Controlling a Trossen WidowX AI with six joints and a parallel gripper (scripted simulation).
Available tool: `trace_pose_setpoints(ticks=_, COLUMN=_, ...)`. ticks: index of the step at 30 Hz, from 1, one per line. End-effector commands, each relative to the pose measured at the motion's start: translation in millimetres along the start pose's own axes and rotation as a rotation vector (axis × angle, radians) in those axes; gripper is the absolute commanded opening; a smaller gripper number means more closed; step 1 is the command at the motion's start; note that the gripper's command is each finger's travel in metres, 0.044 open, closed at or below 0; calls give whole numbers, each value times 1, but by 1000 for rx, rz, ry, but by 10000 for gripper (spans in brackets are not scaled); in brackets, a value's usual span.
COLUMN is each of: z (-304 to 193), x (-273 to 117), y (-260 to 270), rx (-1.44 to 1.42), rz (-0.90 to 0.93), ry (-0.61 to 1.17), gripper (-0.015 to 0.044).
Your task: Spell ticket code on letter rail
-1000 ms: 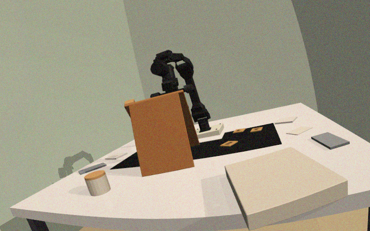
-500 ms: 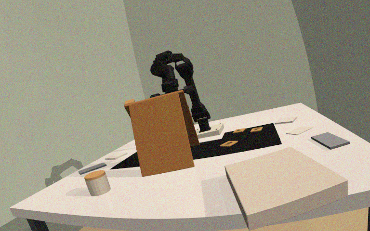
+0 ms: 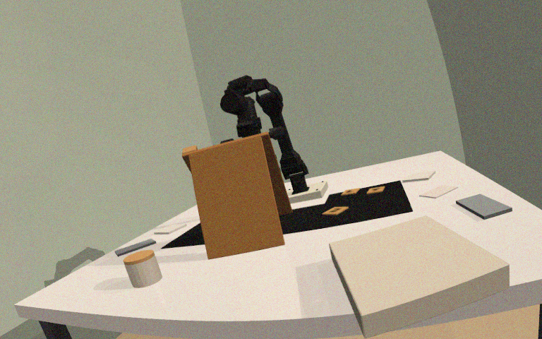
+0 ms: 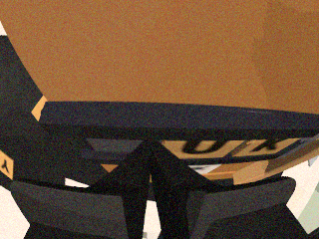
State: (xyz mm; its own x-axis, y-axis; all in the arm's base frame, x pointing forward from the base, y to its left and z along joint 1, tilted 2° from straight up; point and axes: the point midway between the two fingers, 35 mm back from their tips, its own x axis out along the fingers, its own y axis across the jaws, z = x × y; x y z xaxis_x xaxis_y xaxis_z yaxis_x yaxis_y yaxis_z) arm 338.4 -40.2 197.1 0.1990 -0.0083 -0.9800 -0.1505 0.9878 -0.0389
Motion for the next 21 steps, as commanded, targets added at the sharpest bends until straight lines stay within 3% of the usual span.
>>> trace_pose_setpoints(ticks=1, z=2, x=2, y=-1, rx=6, rz=-7, ry=1, gripper=0)
trace_pose_setpoints(ticks=21, z=0, x=0, y=-6, rx=6, rz=-7, ry=1, gripper=0)
